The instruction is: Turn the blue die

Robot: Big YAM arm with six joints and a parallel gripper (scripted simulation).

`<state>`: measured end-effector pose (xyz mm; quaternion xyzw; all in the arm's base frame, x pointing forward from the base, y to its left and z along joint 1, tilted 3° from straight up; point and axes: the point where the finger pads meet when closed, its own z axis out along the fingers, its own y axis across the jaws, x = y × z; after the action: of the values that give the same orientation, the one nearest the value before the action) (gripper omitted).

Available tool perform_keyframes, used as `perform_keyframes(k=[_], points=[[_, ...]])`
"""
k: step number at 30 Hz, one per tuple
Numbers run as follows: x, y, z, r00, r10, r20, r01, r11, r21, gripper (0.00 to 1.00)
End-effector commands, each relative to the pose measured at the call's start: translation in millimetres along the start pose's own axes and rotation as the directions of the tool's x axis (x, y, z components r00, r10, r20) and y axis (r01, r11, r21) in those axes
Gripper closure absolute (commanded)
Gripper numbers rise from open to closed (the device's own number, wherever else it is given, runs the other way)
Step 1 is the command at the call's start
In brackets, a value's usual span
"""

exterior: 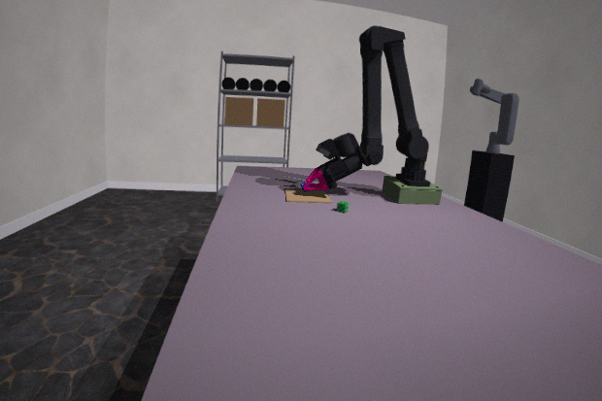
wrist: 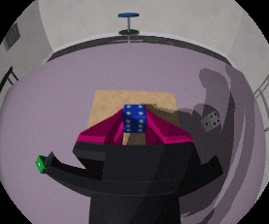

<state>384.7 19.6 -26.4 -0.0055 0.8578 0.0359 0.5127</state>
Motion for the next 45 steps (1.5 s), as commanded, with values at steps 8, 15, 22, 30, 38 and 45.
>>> perform_keyframes(k=[8, 15, 22, 30, 38, 45], points=[[-14.8, 7.0, 1.3, 0.999, 0.002, 0.05, -0.001, 1.0, -0.015, 0.8], [-14.8, 7.0, 1.3, 0.999, 0.002, 0.05, -0.001, 1.0, -0.015, 0.8], [-14.8, 7.0, 1.3, 0.999, 0.002, 0.05, -0.001, 1.0, -0.015, 0.8], [-11.8, 6.8, 1.9, 0.999, 0.002, 0.043, -0.001, 1.0, -0.014, 0.8], [-6.3, 6.6, 6.0, 0.999, 0.003, 0.037, -0.002, 1.0, -0.014, 0.8], [-0.3, 6.6, 7.1, 0.999, 0.003, 0.033, -0.002, 1.0, -0.014, 0.8]])
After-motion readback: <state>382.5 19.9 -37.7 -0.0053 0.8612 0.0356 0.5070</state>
